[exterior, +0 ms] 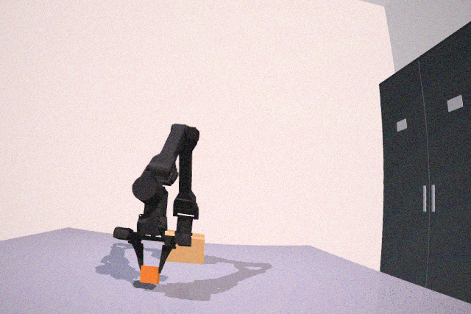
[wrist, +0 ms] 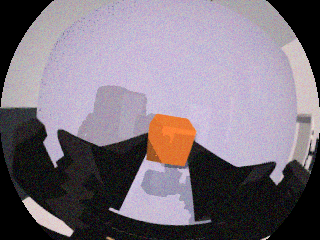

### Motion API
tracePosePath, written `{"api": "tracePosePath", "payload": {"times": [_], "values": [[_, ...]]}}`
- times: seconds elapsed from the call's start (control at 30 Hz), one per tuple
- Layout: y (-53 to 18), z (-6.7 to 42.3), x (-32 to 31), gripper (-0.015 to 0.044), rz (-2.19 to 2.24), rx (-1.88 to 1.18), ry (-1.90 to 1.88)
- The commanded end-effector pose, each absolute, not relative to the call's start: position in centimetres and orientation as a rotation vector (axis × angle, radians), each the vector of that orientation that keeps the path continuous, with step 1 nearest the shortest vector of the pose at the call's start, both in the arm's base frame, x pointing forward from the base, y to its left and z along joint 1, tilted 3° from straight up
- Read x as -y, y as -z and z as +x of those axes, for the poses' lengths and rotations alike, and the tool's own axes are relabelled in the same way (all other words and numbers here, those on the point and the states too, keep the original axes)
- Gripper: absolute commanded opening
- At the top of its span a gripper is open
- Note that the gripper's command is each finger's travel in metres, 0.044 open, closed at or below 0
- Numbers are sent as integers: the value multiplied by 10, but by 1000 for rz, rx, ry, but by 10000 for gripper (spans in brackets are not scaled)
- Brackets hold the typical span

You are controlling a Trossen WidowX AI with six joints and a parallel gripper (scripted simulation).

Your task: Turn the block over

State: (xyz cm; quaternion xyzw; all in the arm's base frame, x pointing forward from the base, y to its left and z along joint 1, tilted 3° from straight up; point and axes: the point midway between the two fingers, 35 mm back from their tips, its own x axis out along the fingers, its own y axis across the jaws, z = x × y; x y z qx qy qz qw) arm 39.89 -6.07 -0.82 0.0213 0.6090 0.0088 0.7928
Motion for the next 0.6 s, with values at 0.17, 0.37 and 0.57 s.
{"api": "tracePosePath", "payload": {"times": [0.17, 0.37, 0.57], "values": [[7, 397, 61, 0, 49, -1165, -16], [6, 394, 60, 0, 48, -1076, -14], [4, 391, 60, 0, 47, -1010, -13]]}}
